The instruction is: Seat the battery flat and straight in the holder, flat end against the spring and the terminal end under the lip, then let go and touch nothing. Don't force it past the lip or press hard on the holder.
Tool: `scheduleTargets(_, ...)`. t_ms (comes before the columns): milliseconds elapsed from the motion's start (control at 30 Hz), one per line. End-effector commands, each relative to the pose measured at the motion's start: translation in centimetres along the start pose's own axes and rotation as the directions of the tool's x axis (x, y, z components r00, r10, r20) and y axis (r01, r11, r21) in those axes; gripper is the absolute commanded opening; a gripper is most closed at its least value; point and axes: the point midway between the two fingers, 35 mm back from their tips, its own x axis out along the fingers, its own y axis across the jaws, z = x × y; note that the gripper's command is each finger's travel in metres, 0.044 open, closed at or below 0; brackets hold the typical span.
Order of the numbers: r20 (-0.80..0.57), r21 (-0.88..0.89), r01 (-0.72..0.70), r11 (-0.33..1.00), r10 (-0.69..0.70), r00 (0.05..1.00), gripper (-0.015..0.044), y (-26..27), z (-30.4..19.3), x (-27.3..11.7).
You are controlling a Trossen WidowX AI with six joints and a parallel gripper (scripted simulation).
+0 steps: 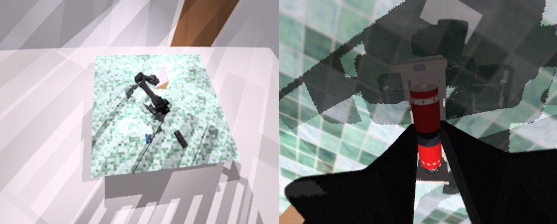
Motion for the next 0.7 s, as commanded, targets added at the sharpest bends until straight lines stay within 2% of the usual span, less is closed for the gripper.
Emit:
scheduleTargets(0, -0.012, 0.001, 0.003, 1.000, -0.003, 1.000, 0.0059, 0.0, 0.2, 0.1)
scheduleTargets(667, -0.018, 0.001, 0.000, 1.000, 0.000, 1.000, 0.0059, 0.0, 1.2, 0.0)
